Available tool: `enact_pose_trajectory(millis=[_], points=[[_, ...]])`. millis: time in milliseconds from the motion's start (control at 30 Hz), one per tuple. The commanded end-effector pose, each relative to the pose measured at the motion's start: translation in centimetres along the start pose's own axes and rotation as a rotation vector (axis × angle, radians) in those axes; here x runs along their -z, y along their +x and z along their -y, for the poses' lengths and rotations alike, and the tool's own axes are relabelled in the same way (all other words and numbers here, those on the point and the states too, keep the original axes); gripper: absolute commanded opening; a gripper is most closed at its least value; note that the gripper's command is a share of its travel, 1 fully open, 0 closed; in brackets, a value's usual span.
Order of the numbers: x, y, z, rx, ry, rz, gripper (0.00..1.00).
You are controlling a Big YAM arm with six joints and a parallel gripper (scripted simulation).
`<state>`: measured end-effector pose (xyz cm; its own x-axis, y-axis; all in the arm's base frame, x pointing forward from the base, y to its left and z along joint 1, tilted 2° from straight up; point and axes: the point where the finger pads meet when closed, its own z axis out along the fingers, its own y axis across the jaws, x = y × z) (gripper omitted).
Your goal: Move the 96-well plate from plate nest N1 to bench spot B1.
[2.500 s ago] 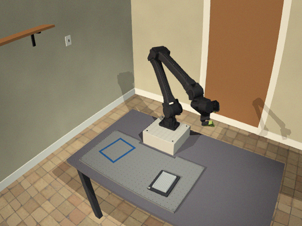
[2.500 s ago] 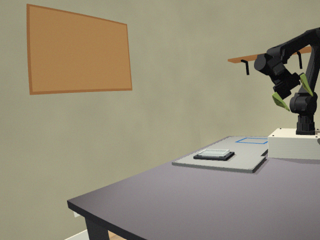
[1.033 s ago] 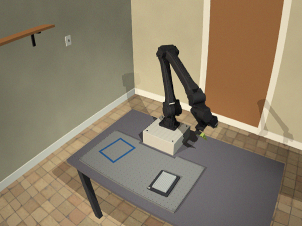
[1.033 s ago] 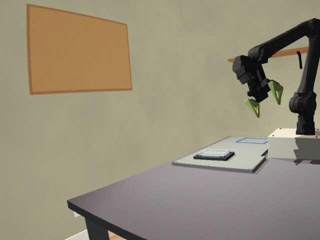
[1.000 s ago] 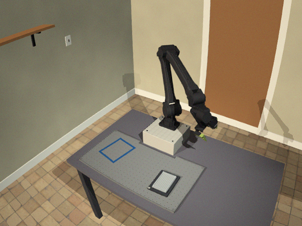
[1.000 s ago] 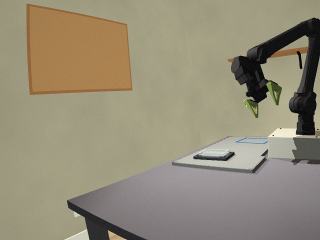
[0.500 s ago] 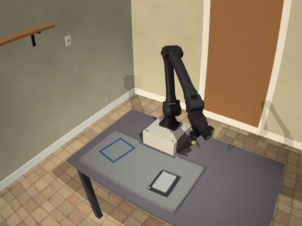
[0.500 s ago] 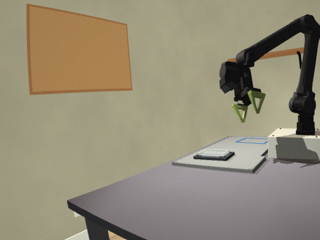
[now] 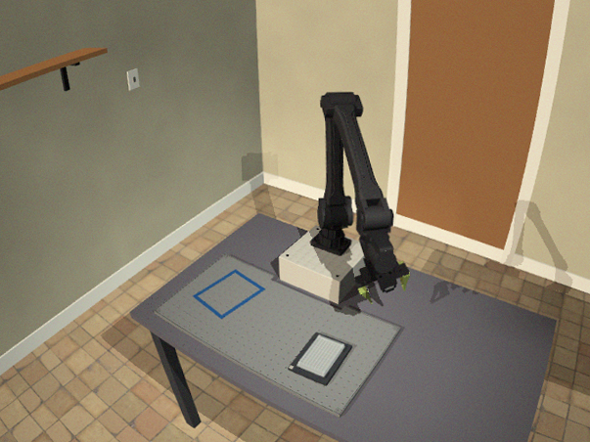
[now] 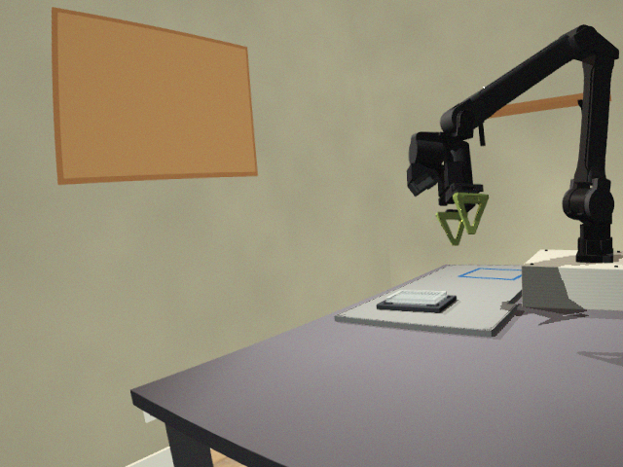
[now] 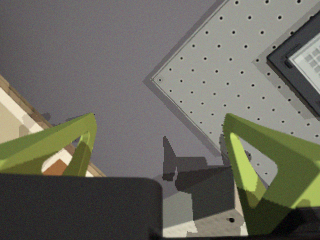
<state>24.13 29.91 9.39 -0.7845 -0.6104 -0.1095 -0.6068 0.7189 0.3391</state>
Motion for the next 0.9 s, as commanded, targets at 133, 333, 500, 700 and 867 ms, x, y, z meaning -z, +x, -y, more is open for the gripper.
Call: enact_pose_trajectory(millis=[133,333,500,700,867], points=[[1.3,-4.0,3.2,-0.151,0.068,0.044,1.00],[0.5,-4.0,5.3,-0.227,0.107,0.028,1.00],[0.8,-5.5,7.6,-0.352,0.173,0.041,1.00],[0.4,-6.8,10.7,-0.325,0.172,0.056,1.00],[0.4,-6.6,12.2,-0.442,0.223,0.036,1.00]])
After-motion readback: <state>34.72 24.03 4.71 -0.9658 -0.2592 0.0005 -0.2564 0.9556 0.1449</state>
